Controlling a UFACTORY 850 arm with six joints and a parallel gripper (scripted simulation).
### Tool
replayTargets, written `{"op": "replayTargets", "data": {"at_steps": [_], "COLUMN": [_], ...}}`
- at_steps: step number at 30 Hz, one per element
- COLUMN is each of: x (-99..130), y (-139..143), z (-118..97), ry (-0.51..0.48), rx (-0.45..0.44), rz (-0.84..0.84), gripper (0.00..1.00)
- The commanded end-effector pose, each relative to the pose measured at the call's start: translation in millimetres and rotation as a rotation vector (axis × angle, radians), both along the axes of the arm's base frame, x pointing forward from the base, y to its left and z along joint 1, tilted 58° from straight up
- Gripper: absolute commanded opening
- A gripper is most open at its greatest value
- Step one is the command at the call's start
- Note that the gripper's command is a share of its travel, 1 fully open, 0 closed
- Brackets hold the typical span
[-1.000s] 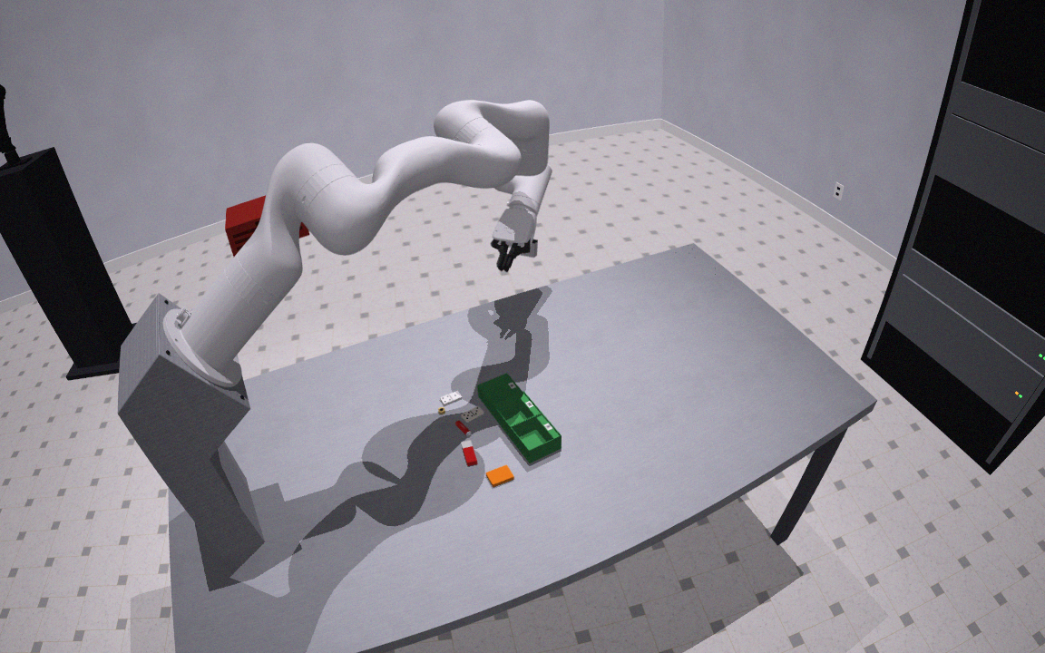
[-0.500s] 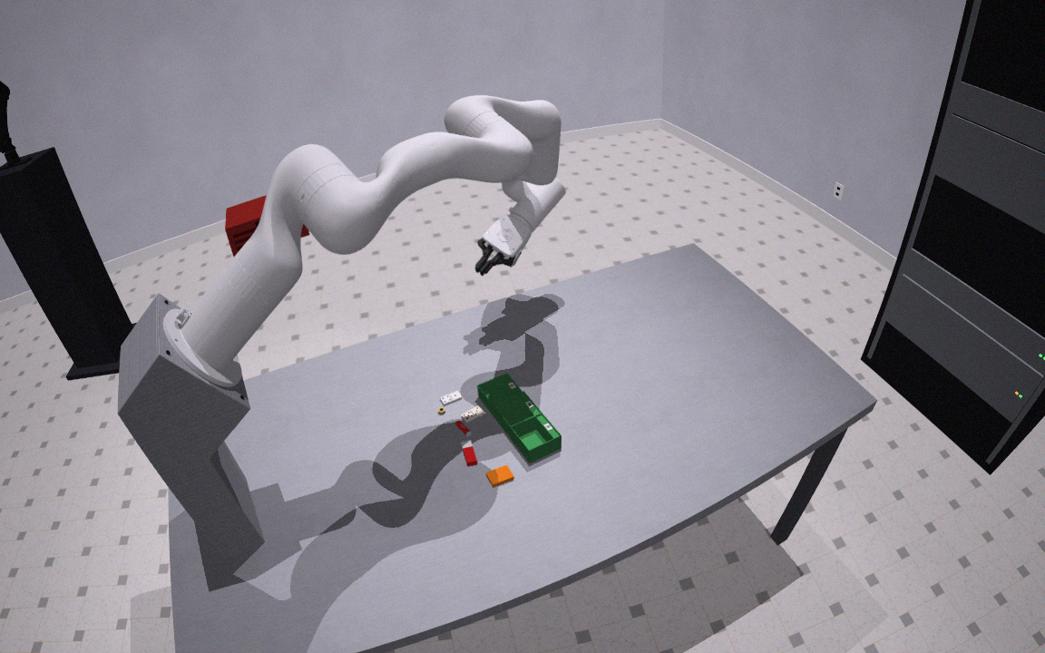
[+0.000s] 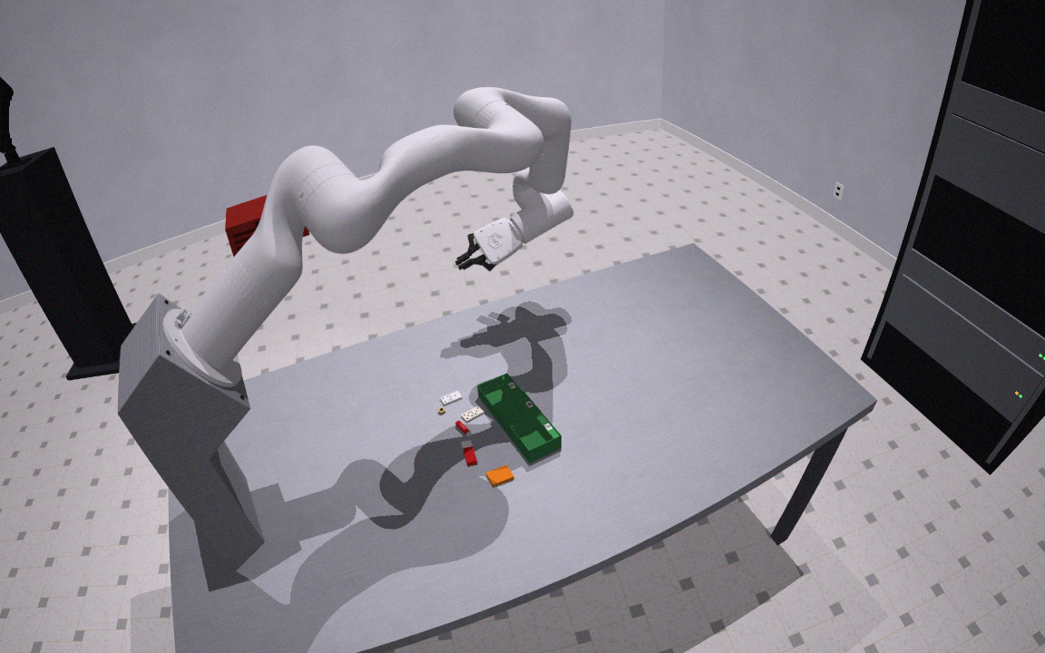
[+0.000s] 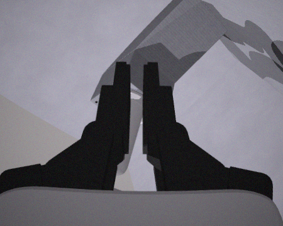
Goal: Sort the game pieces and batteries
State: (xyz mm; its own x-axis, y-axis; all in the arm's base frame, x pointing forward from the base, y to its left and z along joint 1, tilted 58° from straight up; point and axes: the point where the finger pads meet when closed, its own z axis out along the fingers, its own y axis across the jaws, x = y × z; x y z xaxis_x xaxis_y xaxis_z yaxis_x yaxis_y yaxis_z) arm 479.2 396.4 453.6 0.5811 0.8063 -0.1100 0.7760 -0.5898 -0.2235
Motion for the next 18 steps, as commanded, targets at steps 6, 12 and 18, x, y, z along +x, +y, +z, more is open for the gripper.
{"op": "replayTargets", "data": {"at_steps": [6,12,18], "x": [-20,-26,-27], "y": [10,16,18], "z": [-3,0,2], "ry": [0.086,0.104,0.097], "rx": [0.254,0.429,0.574], "rz": [0.058,0.069,0.064], "gripper": [0.07,0.07,0.07]}}
